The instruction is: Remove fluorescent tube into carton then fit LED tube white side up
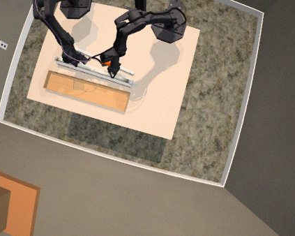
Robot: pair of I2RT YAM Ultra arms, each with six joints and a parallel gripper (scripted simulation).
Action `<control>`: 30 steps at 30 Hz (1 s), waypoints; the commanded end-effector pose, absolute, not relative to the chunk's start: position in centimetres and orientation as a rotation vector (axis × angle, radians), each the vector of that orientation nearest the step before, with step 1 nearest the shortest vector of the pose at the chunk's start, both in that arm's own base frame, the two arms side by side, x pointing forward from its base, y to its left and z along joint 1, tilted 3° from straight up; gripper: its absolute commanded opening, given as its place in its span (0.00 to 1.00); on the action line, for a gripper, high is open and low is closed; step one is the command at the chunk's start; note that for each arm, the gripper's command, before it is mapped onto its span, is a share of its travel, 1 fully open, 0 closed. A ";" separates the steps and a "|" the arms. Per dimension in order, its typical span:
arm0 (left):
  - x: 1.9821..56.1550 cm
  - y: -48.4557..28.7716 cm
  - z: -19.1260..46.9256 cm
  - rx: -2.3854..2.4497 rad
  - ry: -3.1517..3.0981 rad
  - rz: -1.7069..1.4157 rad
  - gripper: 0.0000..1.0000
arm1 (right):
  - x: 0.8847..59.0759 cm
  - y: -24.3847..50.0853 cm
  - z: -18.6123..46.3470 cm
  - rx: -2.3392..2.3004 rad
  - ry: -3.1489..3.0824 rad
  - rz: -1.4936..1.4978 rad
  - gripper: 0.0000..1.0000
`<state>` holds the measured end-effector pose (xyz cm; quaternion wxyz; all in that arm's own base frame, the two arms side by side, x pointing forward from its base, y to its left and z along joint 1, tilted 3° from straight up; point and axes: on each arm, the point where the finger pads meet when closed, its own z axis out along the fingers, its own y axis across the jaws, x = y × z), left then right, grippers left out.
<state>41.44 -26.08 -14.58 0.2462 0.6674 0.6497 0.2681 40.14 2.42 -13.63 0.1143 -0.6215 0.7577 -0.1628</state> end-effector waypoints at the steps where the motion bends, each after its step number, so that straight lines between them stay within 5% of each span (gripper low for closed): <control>1: 42.4 -26.6 -13.5 1.793 1.768 0.719 0.11 | 42.5 2.6 -11.6 -1.748 2.180 -0.511 0.11; 30: 42.8 -26.5 -13.0 1.836 1.847 0.647 0.11 | 41.5 2.2 -12.9 -1.835 2.275 -0.378 0.11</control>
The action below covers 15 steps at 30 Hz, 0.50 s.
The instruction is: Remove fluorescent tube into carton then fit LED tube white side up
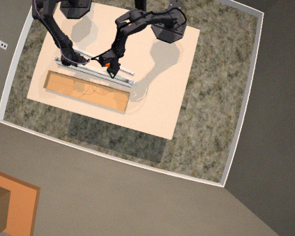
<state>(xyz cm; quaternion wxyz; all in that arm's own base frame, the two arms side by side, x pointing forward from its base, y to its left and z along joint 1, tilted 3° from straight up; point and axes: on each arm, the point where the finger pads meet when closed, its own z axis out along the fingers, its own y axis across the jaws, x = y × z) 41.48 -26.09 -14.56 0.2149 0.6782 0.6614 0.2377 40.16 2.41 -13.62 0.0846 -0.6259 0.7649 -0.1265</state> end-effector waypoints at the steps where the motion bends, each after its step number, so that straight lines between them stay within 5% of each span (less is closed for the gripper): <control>1: 42.8 -26.5 -13.0 1.836 1.847 0.647 0.11 | 41.5 2.2 -12.9 -1.835 2.275 -0.378 0.11; 15: 41.5 -25.8 -14.7 1.993 1.988 0.481 0.11 | 40.4 2.3 -13.3 -1.943 2.385 -0.153 0.11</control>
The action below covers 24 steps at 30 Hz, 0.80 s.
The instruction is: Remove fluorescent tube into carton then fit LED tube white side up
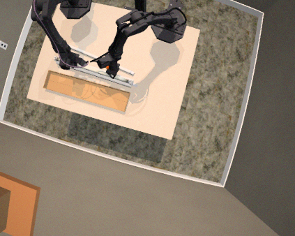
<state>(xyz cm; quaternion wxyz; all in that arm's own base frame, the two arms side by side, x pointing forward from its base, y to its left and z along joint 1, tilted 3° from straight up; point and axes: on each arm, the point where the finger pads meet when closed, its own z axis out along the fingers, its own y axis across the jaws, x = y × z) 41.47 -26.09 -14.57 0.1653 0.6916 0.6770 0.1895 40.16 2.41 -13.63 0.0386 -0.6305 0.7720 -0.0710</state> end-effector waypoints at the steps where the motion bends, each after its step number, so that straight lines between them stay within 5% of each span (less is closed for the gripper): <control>1: 42.3 -26.0 -14.5 1.958 1.968 0.510 0.11 | 41.6 2.3 -13.0 -1.904 2.363 -0.205 0.11; 24: 41.9 -26.0 -14.2 2.092 2.093 0.306 0.11 | 41.1 2.3 -12.9 -2.001 2.472 0.057 0.11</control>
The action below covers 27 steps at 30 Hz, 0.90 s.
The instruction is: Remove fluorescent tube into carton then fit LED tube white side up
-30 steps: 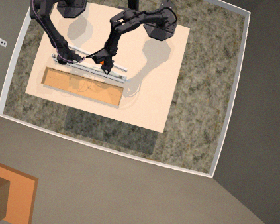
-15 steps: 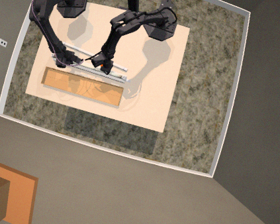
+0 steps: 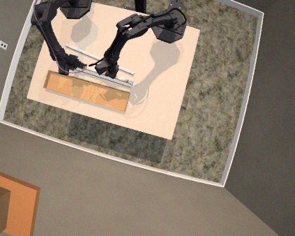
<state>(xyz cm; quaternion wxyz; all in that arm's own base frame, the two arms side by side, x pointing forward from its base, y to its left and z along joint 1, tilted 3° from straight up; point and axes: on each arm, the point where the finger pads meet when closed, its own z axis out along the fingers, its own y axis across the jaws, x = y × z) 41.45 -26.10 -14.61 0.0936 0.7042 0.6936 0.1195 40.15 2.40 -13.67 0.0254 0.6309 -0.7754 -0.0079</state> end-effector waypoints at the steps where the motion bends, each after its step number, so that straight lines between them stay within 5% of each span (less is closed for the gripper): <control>1: 41.9 -26.0 -14.2 2.096 2.095 0.300 0.11 | 41.2 2.3 -12.9 1.950 -2.411 -0.060 0.11; 27: 42.1 -26.0 -14.0 2.207 2.202 0.086 0.11 | 41.1 2.2 -12.9 1.852 -2.303 -0.302 0.11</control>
